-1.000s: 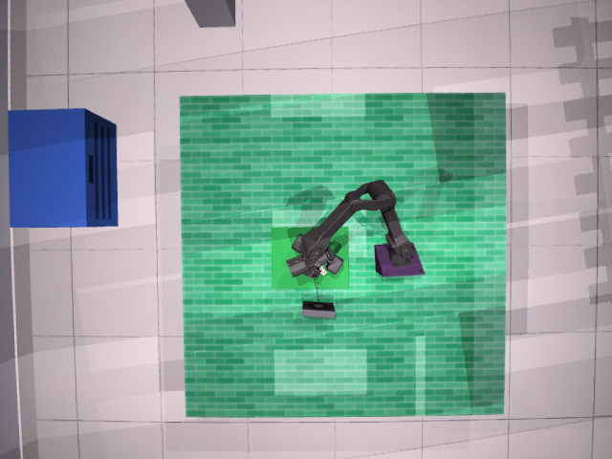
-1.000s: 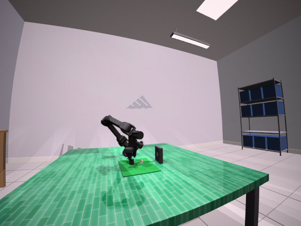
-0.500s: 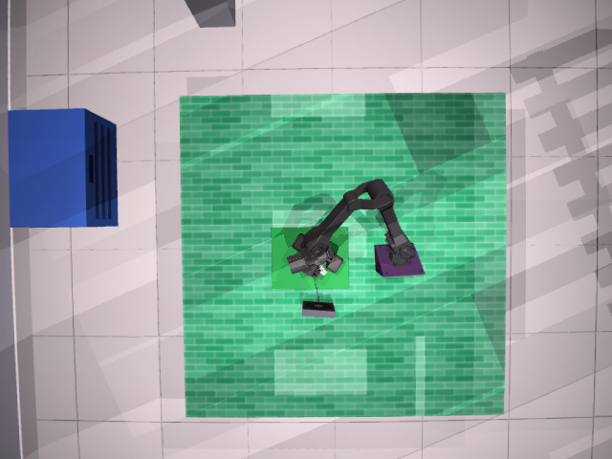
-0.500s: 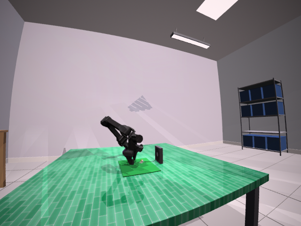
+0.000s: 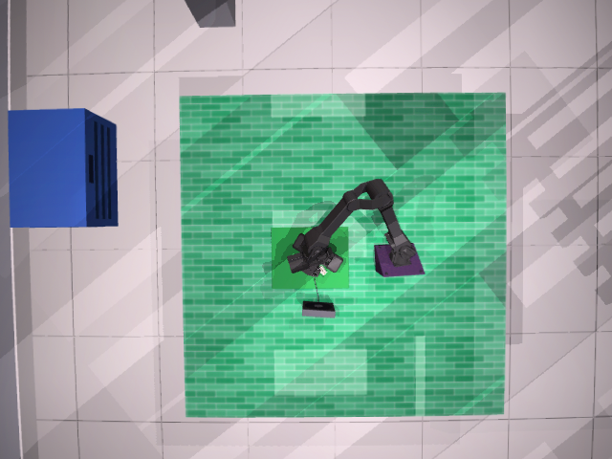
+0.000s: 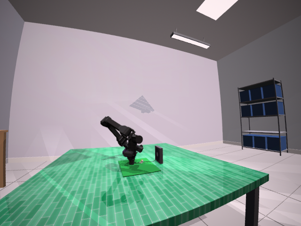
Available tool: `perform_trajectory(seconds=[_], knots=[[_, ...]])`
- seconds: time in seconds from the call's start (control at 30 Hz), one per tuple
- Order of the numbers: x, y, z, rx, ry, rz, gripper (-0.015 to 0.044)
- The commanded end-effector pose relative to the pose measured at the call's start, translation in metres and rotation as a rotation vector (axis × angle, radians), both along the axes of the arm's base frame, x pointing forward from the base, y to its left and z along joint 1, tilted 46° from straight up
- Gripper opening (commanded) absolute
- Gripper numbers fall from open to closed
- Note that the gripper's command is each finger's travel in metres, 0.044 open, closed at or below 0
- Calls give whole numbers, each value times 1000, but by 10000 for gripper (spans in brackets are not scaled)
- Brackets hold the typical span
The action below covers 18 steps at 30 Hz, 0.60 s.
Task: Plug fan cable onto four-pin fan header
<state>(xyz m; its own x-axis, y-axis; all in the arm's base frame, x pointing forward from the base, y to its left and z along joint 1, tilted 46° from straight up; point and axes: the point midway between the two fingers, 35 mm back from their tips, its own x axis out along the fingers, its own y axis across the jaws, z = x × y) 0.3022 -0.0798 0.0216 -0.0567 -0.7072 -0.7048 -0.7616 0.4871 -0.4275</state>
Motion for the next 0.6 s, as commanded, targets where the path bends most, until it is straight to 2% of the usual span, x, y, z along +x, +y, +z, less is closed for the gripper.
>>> perform_trajectory(seconds=[0.0,0.13,0.23,0.3,0.43,0.57], knots=[[0,0,0,0,0,0,125],[0,0,0,0,0,0,20],[0,0,0,0,0,0,0],[1,2,2,1,0,0,0],[3,34,33,0,7,4,0],[4,36,33,0,8,4,0]])
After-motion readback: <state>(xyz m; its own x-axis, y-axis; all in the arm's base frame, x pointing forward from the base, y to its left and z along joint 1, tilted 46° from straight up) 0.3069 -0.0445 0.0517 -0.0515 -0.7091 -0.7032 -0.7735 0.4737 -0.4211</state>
